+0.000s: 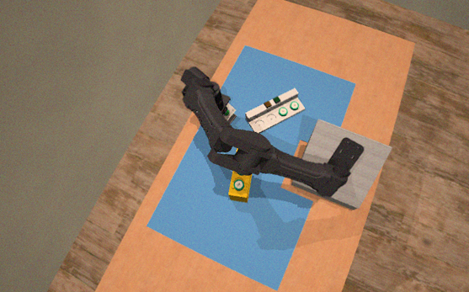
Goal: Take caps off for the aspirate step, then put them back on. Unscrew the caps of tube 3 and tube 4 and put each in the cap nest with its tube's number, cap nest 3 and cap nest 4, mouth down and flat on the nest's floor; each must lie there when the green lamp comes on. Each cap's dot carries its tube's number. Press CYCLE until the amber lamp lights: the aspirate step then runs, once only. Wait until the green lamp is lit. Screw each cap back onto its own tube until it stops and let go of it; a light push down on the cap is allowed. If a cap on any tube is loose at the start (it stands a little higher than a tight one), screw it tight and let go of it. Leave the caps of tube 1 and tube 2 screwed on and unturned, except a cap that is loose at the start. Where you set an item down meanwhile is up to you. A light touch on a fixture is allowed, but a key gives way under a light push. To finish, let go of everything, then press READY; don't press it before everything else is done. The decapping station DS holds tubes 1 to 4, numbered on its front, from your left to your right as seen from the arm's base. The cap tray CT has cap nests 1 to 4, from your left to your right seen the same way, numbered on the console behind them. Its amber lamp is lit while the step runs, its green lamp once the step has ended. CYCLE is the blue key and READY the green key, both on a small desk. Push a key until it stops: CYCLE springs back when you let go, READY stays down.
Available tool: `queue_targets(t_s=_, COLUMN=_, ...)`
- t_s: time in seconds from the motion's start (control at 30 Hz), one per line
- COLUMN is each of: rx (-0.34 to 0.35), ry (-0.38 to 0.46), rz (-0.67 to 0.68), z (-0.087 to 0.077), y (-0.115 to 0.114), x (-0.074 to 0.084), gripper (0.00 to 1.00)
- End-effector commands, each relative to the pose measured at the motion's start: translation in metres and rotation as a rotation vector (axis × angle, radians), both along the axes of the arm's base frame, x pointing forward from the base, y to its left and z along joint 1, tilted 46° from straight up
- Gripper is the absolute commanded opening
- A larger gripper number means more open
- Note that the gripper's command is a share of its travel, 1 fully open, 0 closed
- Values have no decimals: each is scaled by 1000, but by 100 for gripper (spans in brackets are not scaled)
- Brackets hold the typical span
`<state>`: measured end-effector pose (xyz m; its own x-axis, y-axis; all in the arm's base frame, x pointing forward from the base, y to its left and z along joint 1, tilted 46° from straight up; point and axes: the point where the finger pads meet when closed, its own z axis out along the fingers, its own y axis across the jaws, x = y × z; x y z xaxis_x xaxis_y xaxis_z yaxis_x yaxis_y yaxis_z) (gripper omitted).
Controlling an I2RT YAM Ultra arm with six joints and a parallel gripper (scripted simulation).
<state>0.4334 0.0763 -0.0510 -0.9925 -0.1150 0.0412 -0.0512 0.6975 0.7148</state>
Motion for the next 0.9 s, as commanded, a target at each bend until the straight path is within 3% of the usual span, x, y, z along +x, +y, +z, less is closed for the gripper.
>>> queue_targets(t_s=0.0, rx=-1, ry=-12, rz=-21, z=5, y=-8, x=4, gripper=0)
queue_targets(t_s=0.87, rx=-1, ry=-12, rz=-21, z=6, y=-5, x=4, gripper=0)
